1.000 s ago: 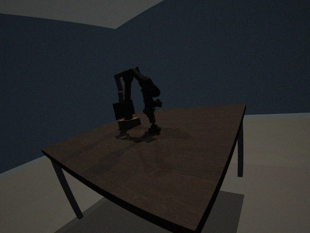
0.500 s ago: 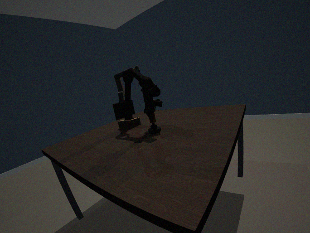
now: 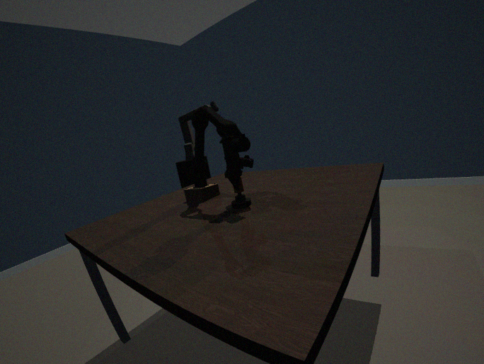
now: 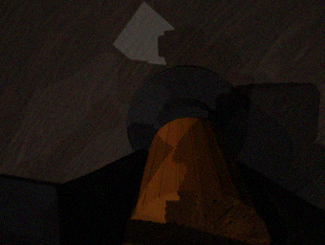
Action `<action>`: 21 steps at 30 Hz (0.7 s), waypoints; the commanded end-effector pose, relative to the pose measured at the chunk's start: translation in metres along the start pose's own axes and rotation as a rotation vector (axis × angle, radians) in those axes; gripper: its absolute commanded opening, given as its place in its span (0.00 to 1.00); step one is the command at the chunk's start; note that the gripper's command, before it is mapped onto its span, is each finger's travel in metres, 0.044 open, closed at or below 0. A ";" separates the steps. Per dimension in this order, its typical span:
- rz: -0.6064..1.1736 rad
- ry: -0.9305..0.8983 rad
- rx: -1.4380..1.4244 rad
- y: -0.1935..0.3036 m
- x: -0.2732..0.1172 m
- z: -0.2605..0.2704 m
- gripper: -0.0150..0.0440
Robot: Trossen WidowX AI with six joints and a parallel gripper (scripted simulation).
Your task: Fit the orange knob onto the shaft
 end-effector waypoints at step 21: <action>-0.001 0.004 -0.214 0.002 -0.007 0.002 0.25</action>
Point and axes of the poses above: the point midway between the two fingers, 35 mm back from their tips, its own x axis out along the fingers, its own z axis across the jaws, y = z × x, the point moved 10 cm from there along -x, back along the fingers, and after that the axes turned 15 degrees about x, right-handed, at the moved point
